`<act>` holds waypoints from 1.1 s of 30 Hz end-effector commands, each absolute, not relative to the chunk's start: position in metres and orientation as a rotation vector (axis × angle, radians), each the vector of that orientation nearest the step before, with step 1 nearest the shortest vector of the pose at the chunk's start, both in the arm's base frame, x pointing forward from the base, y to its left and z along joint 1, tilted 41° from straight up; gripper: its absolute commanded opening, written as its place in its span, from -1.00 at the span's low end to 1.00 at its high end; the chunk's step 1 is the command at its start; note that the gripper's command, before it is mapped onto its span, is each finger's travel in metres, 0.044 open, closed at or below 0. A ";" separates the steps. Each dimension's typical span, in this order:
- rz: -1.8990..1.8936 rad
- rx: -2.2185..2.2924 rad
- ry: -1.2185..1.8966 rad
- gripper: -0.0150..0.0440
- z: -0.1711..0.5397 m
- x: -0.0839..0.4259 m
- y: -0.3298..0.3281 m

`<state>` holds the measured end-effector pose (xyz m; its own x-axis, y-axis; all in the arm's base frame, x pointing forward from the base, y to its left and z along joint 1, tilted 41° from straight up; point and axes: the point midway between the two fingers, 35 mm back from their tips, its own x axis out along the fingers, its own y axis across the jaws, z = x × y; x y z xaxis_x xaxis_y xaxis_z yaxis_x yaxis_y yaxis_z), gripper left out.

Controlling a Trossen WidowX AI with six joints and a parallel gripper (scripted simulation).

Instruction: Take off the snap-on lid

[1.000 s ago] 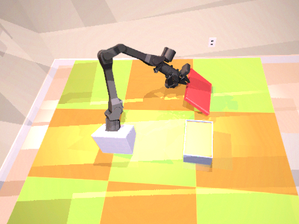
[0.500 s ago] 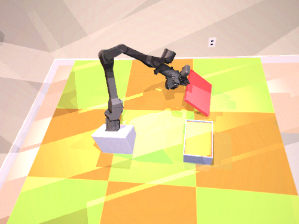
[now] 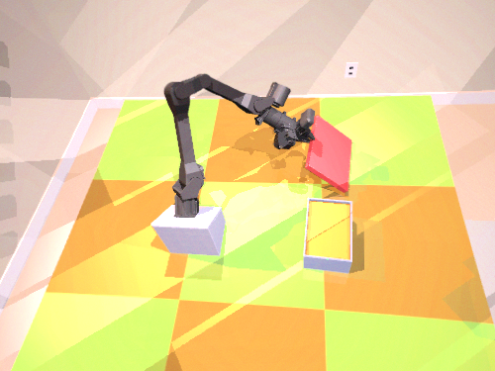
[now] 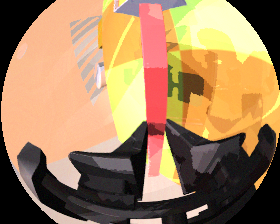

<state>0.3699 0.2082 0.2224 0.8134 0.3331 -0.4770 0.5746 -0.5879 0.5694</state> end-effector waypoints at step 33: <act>-0.422 2.240 0.674 -0.49 0.197 0.372 0.229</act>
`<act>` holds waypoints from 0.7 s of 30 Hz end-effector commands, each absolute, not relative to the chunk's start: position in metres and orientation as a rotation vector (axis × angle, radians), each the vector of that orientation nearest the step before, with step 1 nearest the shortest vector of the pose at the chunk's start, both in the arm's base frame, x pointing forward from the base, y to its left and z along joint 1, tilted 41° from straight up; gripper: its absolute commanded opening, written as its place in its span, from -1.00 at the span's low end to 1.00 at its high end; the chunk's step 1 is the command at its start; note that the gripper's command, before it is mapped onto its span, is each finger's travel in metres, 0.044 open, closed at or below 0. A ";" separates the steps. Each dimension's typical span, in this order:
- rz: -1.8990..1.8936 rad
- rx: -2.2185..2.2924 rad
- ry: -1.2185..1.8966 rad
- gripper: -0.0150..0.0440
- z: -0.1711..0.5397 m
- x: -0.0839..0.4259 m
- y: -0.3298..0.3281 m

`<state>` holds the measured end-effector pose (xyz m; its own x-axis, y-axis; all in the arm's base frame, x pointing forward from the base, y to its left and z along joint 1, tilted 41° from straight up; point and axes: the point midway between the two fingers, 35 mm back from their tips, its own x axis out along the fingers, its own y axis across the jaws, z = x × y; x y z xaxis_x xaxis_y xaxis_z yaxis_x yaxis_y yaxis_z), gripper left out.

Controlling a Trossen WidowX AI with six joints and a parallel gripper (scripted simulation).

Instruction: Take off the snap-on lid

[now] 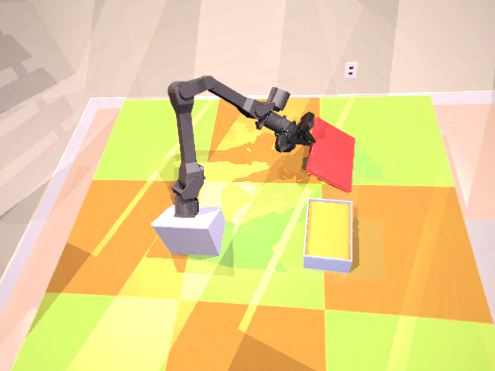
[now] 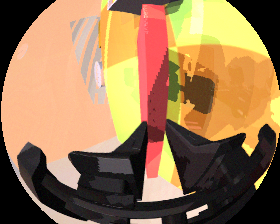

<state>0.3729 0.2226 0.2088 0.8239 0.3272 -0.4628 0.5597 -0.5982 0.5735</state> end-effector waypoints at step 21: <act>-0.422 2.241 0.675 -0.49 0.184 0.373 0.240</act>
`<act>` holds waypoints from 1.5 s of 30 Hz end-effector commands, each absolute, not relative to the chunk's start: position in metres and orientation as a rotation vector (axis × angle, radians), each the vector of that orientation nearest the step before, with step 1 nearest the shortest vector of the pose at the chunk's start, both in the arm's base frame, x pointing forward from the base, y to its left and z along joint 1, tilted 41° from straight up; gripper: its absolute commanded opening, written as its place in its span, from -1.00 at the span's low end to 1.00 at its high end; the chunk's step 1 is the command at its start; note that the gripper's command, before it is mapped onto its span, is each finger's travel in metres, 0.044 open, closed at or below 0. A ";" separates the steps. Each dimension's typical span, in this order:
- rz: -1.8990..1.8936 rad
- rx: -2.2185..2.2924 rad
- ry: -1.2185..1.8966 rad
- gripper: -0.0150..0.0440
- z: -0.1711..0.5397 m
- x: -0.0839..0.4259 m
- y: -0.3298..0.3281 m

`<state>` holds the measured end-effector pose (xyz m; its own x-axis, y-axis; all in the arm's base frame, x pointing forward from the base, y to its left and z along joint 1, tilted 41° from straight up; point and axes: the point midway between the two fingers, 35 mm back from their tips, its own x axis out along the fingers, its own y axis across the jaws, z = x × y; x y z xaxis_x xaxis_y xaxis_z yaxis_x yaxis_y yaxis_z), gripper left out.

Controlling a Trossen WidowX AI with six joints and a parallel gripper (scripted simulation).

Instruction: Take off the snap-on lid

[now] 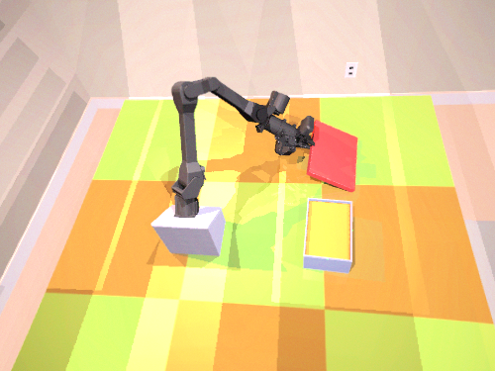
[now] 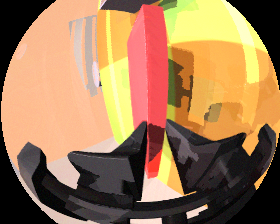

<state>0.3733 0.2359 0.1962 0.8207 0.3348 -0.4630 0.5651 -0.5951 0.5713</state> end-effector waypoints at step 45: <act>-0.424 2.242 0.676 1.00 0.182 0.349 0.250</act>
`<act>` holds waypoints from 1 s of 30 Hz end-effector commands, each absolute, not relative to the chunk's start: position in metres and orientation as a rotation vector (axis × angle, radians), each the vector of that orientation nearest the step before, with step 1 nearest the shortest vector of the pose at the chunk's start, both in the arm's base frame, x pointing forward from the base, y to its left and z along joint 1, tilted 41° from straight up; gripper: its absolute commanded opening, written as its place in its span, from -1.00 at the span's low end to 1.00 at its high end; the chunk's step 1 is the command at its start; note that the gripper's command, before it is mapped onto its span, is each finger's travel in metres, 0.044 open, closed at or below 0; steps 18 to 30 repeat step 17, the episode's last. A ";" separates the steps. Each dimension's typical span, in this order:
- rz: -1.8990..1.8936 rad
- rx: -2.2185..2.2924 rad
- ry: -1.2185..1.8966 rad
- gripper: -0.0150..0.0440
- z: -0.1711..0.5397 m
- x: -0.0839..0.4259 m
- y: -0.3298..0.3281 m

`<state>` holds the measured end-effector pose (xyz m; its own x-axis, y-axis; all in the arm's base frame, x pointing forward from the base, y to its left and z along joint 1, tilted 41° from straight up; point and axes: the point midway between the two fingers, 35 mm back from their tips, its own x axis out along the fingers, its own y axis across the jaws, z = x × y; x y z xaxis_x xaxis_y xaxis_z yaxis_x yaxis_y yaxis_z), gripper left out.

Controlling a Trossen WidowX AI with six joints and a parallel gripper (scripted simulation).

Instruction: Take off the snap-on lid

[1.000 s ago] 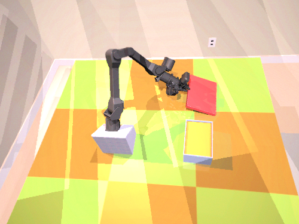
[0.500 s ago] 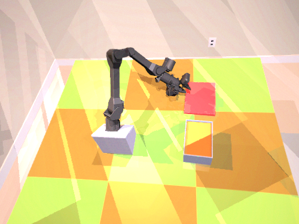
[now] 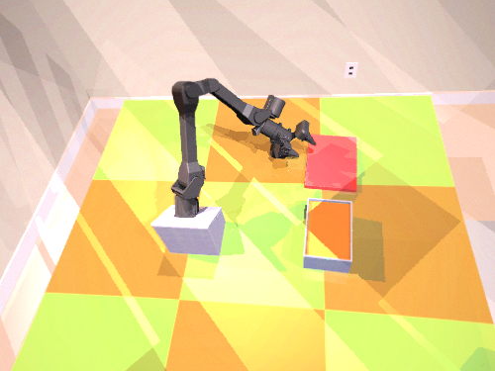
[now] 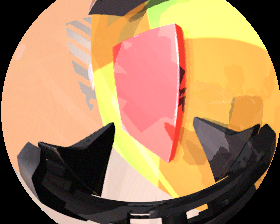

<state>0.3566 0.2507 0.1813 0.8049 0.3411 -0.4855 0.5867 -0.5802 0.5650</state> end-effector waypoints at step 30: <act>-0.427 2.243 0.678 1.00 0.182 0.316 0.254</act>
